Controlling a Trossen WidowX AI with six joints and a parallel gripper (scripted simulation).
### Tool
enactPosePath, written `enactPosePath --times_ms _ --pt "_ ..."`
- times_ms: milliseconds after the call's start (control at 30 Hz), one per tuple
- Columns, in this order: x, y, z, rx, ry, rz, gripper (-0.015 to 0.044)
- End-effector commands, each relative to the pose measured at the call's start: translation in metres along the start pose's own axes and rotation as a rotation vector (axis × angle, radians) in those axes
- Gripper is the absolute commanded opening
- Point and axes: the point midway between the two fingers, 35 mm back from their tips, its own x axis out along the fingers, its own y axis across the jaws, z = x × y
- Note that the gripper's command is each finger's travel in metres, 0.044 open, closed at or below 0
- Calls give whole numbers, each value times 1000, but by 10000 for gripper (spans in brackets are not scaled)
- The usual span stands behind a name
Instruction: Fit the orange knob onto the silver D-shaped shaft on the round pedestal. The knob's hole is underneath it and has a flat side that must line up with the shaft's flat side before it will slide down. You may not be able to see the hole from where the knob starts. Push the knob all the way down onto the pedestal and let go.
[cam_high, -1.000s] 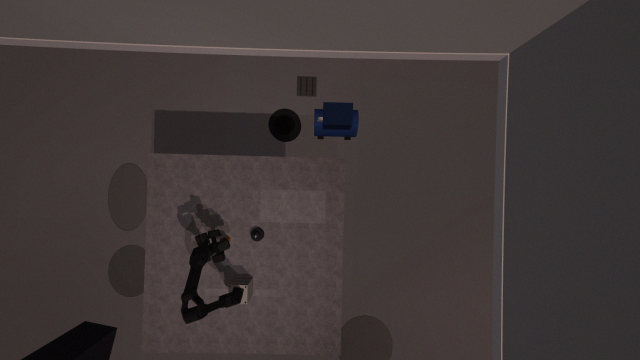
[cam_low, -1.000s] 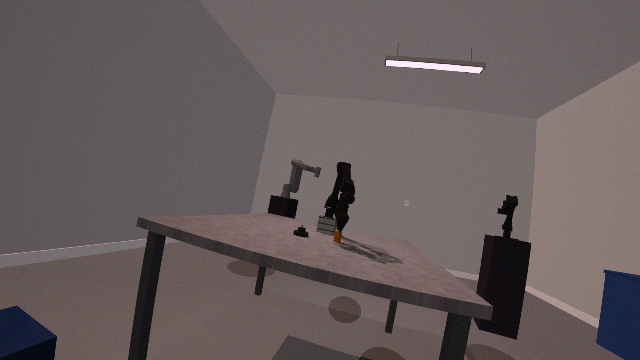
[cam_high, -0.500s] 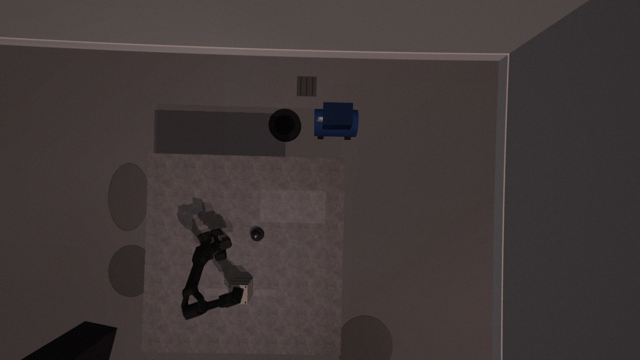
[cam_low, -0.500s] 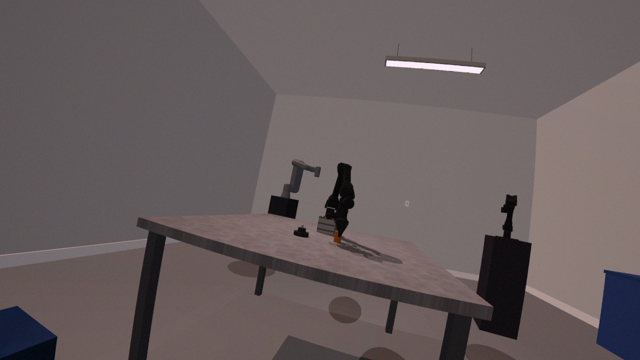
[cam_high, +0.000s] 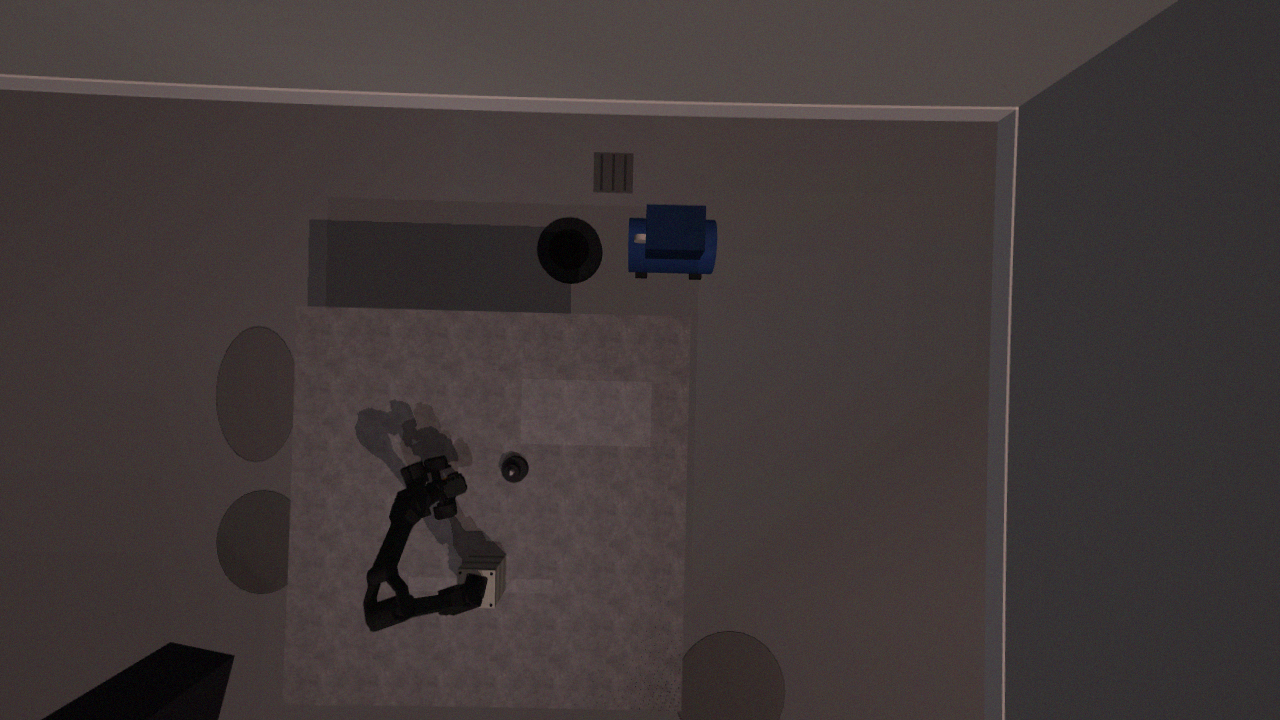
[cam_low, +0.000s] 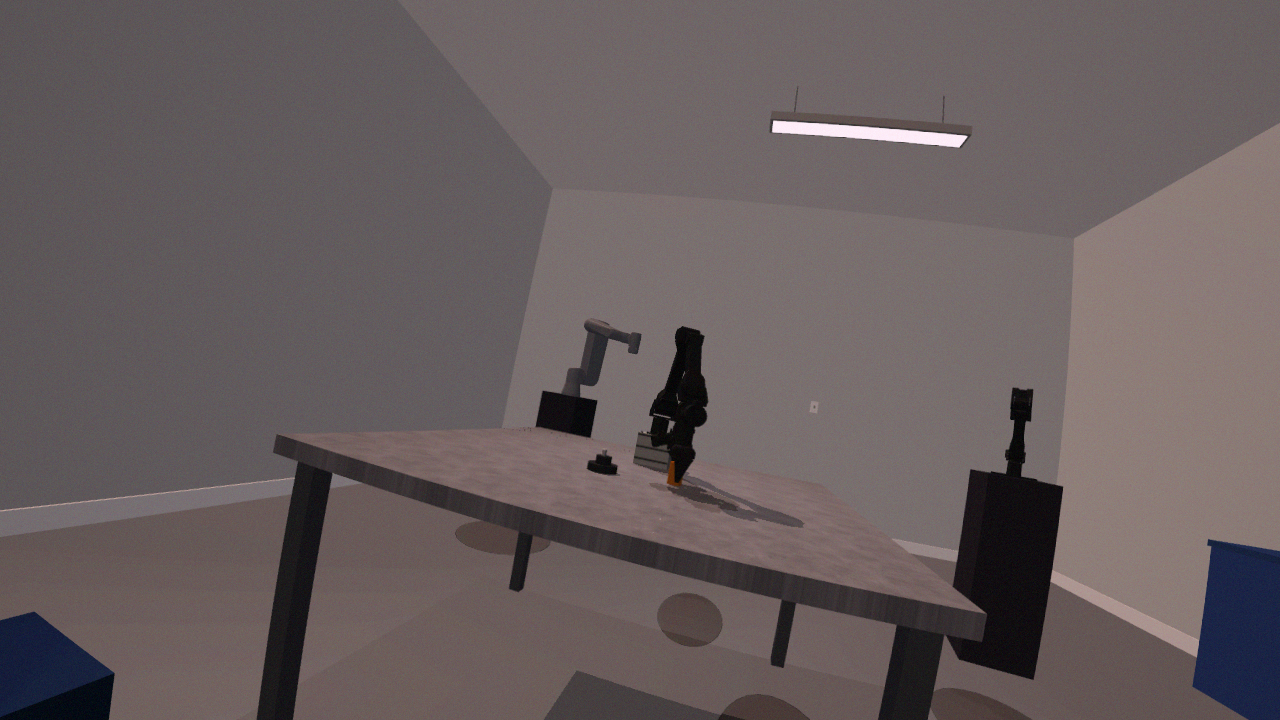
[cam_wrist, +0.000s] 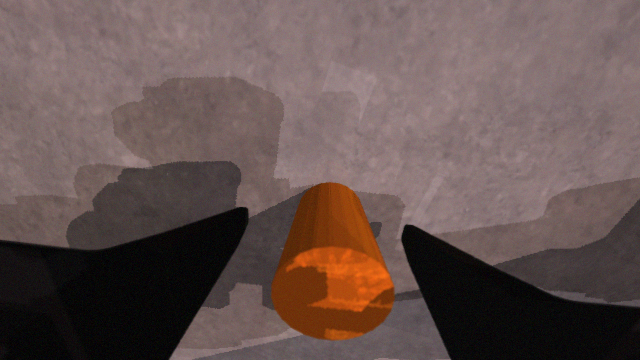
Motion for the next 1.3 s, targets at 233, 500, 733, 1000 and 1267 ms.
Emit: enactPosePath --times_ms 233,500,733,1000,1267 --pt "5 -3 0 5 2 -8 204" --pt "5 -3 0 5 2 -8 131" --pt "-33 5 -1 5 2 -7 0" --pt "-104 5 0 5 2 -6 0" --pt "-136 -1 1 5 2 -7 0"
